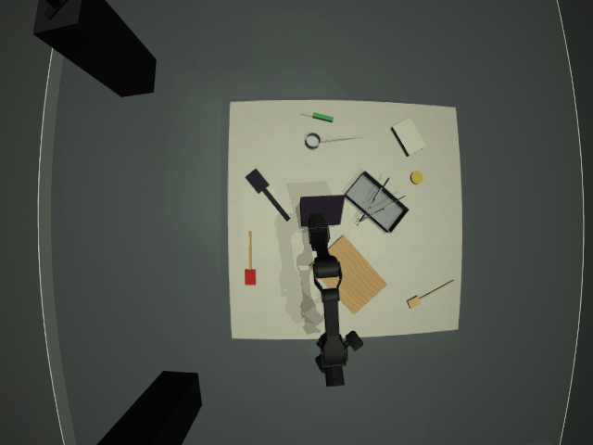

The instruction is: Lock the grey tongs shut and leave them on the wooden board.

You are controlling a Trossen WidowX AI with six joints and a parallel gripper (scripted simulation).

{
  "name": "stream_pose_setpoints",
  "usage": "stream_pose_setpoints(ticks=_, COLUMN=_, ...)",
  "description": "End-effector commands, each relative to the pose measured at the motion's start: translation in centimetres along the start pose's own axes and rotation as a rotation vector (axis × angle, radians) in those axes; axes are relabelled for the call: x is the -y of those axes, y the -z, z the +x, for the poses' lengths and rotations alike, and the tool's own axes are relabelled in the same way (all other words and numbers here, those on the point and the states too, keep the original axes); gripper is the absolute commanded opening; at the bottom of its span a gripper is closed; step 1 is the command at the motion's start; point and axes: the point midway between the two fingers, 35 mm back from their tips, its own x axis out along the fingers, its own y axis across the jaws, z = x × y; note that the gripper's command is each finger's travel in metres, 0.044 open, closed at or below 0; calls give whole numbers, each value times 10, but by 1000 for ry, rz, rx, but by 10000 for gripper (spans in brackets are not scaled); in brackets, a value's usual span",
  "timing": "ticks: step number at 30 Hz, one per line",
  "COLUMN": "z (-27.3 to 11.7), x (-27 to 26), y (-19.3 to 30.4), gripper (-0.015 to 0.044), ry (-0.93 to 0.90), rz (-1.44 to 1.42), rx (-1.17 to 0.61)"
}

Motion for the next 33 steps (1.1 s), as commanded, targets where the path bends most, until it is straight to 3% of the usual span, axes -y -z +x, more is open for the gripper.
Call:
stream_pose_setpoints(ticks=1, z=0, x=0, y=0, gripper=426, ry=0, rz=0, rx=0)
stream_pose_setpoints(ticks=8, z=50, x=34, y=-26, gripper=440, ry=149, rz=47, rx=103)
stream_pose_setpoints(ticks=19, z=123, x=189, y=-80, gripper=440, ry=516, rz=-45, rx=366)
stream_pose_setpoints(ticks=27, z=115, x=324, y=-131, gripper=440, ry=723, rz=-269, rx=573)
stream_pose_setpoints(ticks=33, z=92, x=382, y=-159, gripper=440, ry=800, rz=-430, rx=644)
